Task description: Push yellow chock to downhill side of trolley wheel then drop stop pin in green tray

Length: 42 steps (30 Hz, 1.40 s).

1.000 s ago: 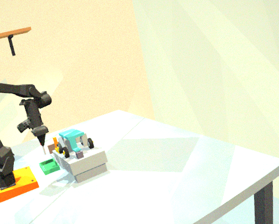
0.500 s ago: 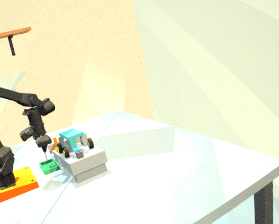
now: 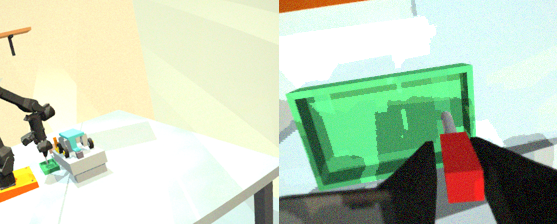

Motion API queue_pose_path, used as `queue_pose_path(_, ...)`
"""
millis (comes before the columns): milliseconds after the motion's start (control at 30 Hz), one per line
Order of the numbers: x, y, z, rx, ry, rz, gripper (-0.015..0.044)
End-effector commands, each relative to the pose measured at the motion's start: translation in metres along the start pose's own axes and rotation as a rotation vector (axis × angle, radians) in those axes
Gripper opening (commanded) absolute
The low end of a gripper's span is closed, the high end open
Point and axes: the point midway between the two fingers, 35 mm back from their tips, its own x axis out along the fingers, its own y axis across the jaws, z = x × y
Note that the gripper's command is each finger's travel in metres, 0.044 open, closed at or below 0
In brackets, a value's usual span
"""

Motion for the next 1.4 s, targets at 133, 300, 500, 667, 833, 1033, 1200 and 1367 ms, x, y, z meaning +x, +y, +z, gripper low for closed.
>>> queue_pose_path(133, 0.001, 0.005, 0.0, 0.001, -0.002, -0.004, 0.019)
queue_pose_path(300, 0.001, 0.008, -0.001, 0.001, -0.002, -0.004, 0.019)
queue_pose_path(500, 0.002, 0.013, -0.001, 0.001, -0.002, -0.004, 0.019)
queue_pose_path(667, 0.003, 0.016, -0.002, 0.001, -0.002, -0.003, 0.019)
queue_pose_path(833, 0.003, 0.02, -0.002, 0.001, -0.002, -0.003, 0.019)
queue_pose_path(1033, 0.004, 0.024, -0.002, 0.001, -0.002, -0.003, 0.019)
queue_pose_path(1200, 0.006, 0.027, -0.002, 0.001, -0.002, -0.002, 0.019)
queue_pose_path(1367, 0.007, 0.03, -0.003, 0.001, -0.002, -0.002, 0.019)
